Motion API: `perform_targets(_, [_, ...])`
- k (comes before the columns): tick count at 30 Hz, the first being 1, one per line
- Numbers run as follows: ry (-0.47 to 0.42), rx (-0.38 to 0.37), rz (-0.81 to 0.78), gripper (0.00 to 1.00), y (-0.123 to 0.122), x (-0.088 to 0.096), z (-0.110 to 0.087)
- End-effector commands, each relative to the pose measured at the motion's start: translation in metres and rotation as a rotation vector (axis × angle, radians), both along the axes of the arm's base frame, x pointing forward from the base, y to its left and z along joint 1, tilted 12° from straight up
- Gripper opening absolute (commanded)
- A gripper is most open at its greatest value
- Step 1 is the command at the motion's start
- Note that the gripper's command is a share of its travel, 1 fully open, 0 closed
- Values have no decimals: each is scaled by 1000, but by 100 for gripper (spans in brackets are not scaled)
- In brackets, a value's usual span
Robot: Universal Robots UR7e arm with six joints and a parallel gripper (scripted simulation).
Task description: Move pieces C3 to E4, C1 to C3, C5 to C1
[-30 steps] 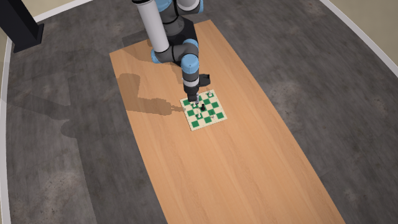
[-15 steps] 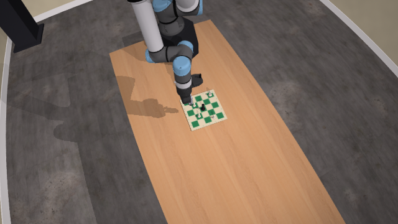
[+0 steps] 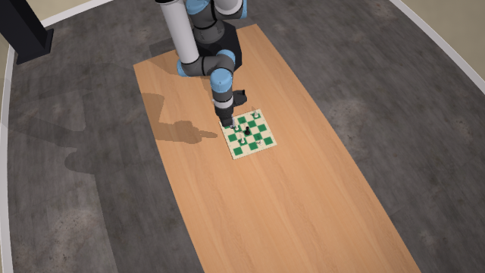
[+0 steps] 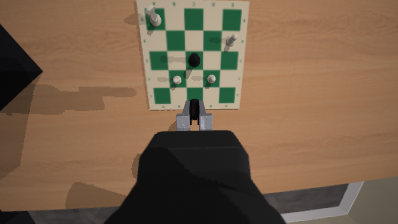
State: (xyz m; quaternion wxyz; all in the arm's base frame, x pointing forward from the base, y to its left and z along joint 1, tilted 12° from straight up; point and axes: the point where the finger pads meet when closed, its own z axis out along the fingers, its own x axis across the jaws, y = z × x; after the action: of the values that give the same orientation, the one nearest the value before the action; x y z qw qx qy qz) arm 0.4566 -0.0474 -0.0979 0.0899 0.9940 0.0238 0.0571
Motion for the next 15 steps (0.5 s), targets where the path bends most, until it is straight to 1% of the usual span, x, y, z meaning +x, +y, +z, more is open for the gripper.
perform_targets(1, [-1,0,0,0,0,0,0])
perform_targets(5, [-1,0,1,0,-1,1,-5])
perform_targets(8, [-1,0,1,0,-2,2,-12])
perform_targets(15, [-1,0,1,0,-7,5,-39])
